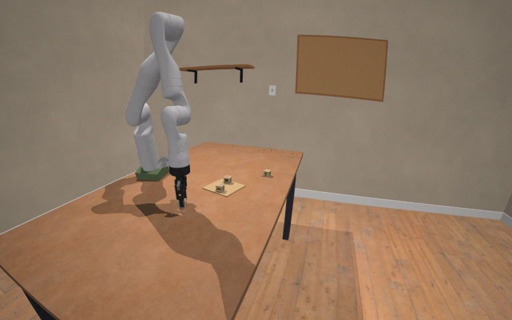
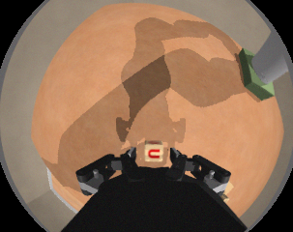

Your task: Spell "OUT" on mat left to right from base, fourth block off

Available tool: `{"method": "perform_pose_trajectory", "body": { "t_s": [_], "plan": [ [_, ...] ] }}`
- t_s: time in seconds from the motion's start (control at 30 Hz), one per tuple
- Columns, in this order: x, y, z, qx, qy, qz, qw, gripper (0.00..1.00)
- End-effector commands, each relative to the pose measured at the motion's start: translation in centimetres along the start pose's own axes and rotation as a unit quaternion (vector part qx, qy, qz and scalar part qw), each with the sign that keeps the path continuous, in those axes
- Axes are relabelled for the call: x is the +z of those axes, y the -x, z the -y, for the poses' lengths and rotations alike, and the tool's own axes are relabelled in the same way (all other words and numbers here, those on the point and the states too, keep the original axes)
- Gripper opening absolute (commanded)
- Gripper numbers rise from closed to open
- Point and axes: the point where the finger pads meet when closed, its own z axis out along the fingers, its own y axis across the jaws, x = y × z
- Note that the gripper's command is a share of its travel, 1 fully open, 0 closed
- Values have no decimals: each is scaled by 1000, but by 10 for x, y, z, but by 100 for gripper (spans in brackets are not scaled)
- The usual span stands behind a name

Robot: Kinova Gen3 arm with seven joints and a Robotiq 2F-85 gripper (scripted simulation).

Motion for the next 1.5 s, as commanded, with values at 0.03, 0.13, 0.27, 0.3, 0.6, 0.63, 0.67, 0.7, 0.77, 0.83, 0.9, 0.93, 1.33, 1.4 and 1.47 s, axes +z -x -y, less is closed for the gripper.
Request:
{"method": "perform_pose_trajectory", "body": {
  "t_s": [0.03,0.13,0.27,0.3,0.6,0.63,0.67,0.7,0.77,0.83,0.9,0.93,1.33,1.4,1.47],
  "plan": [
    [8,-4,-1,2,3,-5,1000,67],
    [9,-4,-1,2,3,-5,1000,67],
    [9,-4,-1,2,3,-5,1000,67],
    [9,-4,-1,2,3,-5,1000,67],
    [9,-4,-1,2,3,-5,1000,67],
    [9,-4,-1,2,3,-5,1000,67],
    [9,-4,-1,2,3,-5,1000,67],
    [9,-4,-1,2,3,-5,1000,46],
    [9,-4,-1,2,3,-5,1000,46],
    [9,-4,-1,2,3,-5,1000,46],
    [9,-4,-1,2,3,-5,1000,46],
    [9,-4,-1,2,3,-5,1000,46],
    [9,-4,-1,2,3,-5,1000,26],
    [9,-4,-1,2,3,-5,1000,26],
    [9,-4,-1,2,3,-5,1000,26]
  ]
}}
